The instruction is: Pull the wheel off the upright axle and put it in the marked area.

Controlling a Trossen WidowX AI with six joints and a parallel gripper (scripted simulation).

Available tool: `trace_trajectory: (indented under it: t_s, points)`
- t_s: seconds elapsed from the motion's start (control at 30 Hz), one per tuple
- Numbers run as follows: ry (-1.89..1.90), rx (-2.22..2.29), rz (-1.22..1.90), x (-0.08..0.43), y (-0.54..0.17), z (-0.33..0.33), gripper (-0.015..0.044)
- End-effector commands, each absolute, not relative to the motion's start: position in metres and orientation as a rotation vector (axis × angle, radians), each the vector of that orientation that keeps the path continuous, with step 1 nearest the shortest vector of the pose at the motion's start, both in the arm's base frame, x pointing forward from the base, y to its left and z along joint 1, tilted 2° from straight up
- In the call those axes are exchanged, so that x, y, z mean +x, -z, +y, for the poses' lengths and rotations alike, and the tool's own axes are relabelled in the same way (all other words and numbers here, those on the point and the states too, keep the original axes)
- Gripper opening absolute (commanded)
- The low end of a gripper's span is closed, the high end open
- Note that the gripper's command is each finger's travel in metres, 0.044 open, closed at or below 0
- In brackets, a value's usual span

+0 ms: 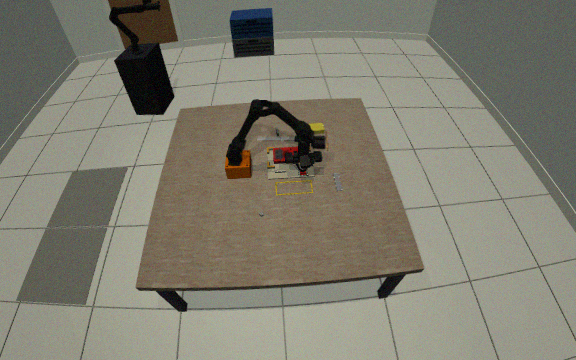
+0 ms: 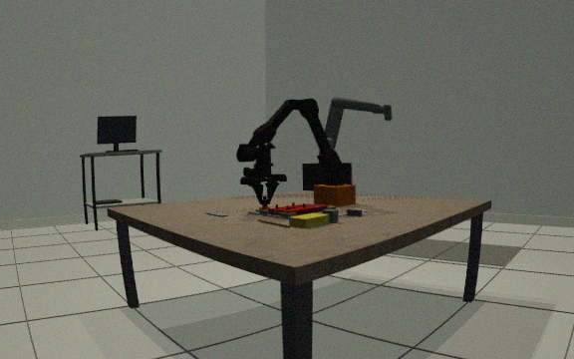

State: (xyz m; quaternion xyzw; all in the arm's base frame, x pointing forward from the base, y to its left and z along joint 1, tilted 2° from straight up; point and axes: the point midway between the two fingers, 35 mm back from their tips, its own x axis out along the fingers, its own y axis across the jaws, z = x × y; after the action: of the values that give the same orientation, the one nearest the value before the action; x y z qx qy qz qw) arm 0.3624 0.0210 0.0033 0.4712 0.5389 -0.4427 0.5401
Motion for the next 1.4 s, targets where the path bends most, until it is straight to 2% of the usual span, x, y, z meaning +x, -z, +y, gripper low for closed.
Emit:
trace_trajectory:
  t_s: [0.0, 1.37]
  points:
    - [1.052, 1.121, 1.282, 0.360, -0.011, 0.021, 0.0000]
    - [1.050, 1.124, 1.279, 0.360, -0.024, 0.020, 0.0000]
